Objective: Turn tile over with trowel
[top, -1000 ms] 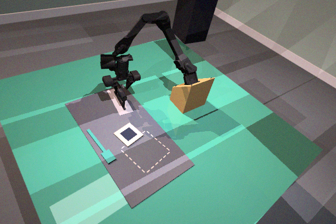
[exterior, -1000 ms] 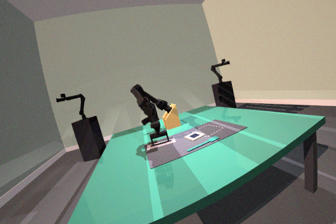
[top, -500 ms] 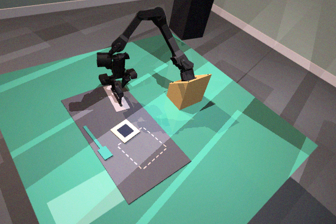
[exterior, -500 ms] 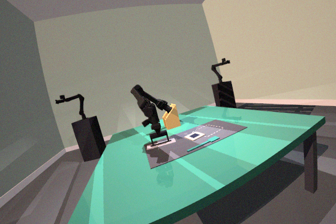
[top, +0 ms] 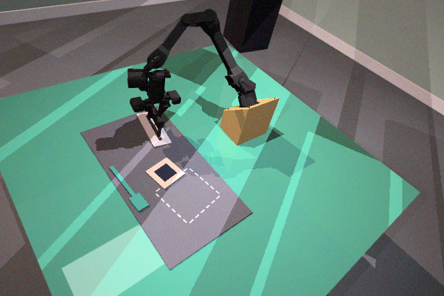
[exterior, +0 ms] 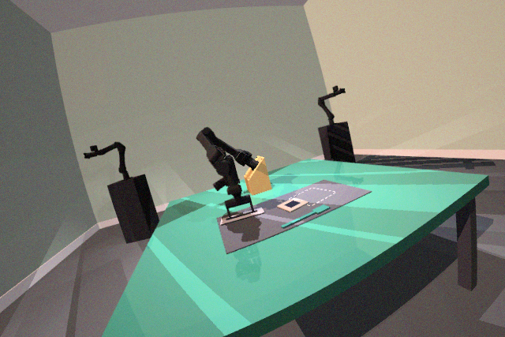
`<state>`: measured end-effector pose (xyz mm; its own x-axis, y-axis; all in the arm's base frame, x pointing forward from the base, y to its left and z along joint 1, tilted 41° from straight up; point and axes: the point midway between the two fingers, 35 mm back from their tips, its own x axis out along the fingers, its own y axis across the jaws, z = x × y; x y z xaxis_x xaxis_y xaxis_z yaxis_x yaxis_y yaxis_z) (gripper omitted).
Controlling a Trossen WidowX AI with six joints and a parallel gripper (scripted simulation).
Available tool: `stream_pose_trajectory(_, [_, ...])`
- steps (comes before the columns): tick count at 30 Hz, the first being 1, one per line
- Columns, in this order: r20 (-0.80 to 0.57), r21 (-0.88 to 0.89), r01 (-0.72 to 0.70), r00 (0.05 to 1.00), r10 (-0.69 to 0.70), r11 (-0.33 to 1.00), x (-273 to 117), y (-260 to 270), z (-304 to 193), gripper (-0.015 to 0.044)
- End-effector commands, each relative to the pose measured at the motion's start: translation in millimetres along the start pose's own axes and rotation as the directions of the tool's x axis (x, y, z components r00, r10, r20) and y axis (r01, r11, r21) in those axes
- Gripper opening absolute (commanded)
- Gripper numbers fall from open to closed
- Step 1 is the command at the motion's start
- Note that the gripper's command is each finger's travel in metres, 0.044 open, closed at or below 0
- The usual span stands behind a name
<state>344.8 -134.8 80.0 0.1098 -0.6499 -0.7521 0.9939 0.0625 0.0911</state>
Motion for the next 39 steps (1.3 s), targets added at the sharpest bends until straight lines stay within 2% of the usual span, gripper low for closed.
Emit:
stream_pose_trajectory(1, [0.000, -0.005, 0.010, 1.000, -0.010, 1.000, 1.3, -2.3, 0.5, 0.0130])
stream_pose_trajectory(4, [0.000, 0.015, 0.010, 1.000, -0.010, 1.000, 1.3, -2.3, 0.5, 0.0130])
stream_pose_trajectory(19, [0.000, 0.444, 0.009, 1.000, -0.010, 0.896, 1.4, -2.3, 0.5, 0.0130])
stream_pose_trajectory(29, [0.000, 0.689, 0.007, 1.000, -0.010, 0.725, 1.4, -2.3, 0.5, 0.0130])
stream_pose_trajectory(39, [0.000, 0.872, 0.005, 1.000, -0.010, 0.489, 1.4, -2.3, 0.5, 0.0130])
